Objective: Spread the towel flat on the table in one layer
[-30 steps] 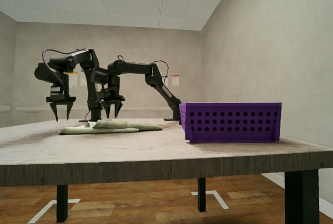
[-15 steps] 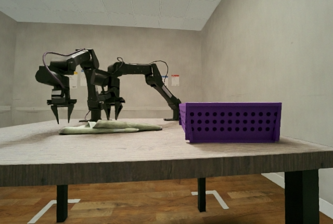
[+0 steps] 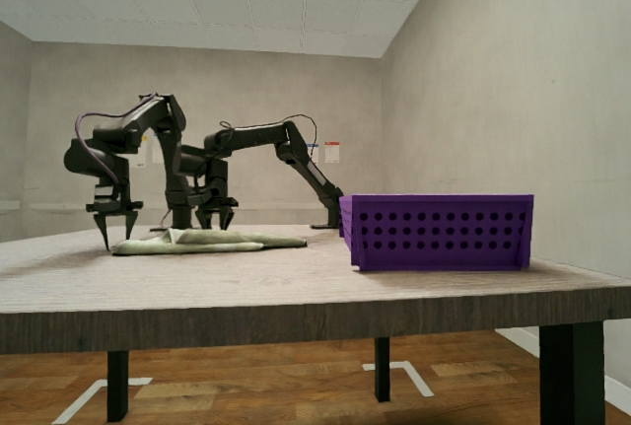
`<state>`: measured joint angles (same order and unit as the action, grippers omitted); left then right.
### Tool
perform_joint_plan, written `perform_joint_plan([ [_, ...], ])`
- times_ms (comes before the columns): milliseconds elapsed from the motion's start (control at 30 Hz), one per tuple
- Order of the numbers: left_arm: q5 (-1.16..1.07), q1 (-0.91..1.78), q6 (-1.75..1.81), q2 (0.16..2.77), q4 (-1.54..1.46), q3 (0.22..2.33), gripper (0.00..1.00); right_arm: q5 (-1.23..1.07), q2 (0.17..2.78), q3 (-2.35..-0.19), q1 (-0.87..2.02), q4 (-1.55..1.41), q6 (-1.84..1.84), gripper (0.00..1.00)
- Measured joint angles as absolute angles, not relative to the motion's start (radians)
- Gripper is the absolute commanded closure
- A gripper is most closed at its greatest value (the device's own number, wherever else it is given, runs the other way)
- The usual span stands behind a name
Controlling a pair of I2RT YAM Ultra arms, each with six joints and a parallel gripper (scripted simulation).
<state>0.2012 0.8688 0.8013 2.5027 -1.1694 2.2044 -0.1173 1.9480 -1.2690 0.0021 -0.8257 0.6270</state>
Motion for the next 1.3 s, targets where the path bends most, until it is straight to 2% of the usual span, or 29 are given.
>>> perform_joint_plan([
  [467, 0.205, 0.869, 0.805, 2.514, -1.16, 2.22, 0.66, -0.115, 1.947, -1.267, 0.006, -0.818, 0.62, 0.66],
  [500, 0.205, 0.869, 0.805, 2.514, -1.158, 2.221, 0.73, -0.115, 1.947, -1.267, 0.006, -0.818, 0.62, 0.66],
  [567, 0.205, 0.869, 0.805, 2.516, -1.152, 2.221, 0.73, -0.115, 1.947, -1.267, 0.006, -0.818, 0.62, 0.66],
  [600, 0.205, 0.869, 0.805, 2.517, -1.148, 2.222, 0.81, -0.115, 1.947, -1.267, 0.006, -0.818, 0.62, 0.76],
  [667, 0.204, 0.869, 0.804, 2.517, -1.144, 2.222, 0.81, -0.12, 1.948, -1.267, 0.007, -0.817, 0.619, 0.76],
  [700, 0.203, 0.87, 0.804, 2.517, -1.141, 2.222, 0.89, -0.121, 1.948, -1.267, 0.009, -0.817, 0.619, 0.85],
  [767, 0.203, 0.868, 0.802, 2.516, -1.14, 2.22, 0.89, -0.126, 1.941, -1.258, 0.012, -0.813, 0.618, 0.85],
  [800, 0.203, 0.868, 0.801, 2.514, -1.14, 2.219, 0.98, -0.126, 1.94, -1.255, 0.014, -0.81, 0.617, 0.95],
  [933, 0.196, 0.859, 0.797, 2.504, -1.14, 2.206, 0.98, -0.124, 1.925, -1.236, 0.02, -0.794, 0.613, 0.95],
  [967, 0.195, 0.859, 0.796, 2.505, -1.14, 2.206, 0.99, -0.124, 1.925, -1.235, 0.019, -0.792, 0.612, 1.0],
  [1300, 0.194, 0.861, 0.799, 2.504, -1.137, 2.202, 1.0, -0.126, 1.918, -1.225, 0.015, -0.779, 0.612, 1.0],
])
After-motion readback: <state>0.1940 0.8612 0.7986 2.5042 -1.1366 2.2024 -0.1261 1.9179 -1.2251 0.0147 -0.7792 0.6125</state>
